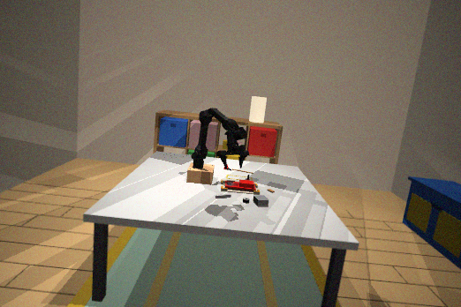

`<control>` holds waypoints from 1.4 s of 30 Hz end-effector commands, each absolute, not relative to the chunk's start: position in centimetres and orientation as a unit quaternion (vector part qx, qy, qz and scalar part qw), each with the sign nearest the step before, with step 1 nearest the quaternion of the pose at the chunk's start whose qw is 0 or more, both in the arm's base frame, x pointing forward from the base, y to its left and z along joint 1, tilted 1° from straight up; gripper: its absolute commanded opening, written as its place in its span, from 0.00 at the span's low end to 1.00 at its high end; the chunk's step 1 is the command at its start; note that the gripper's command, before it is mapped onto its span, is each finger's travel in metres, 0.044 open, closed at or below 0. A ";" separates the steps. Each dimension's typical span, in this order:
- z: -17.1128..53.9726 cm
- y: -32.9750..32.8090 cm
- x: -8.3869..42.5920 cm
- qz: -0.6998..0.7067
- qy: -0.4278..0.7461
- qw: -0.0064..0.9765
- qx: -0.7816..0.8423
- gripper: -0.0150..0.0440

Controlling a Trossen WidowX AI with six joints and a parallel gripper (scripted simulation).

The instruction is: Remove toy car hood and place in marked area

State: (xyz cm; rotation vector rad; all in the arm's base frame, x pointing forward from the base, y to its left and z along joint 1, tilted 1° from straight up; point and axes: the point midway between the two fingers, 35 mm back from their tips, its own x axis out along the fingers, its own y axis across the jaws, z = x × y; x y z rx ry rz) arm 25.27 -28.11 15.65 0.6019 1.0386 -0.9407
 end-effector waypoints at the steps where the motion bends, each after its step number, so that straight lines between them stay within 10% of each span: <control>1: 13.0 -23.3 29.1 -0.326 0.544 0.745 0.209 1.00; 15: 6.0 -6.3 34.4 0.015 0.697 0.716 -0.036 1.00; 42: 4.5 -6.0 34.8 0.020 0.698 0.715 -0.039 1.00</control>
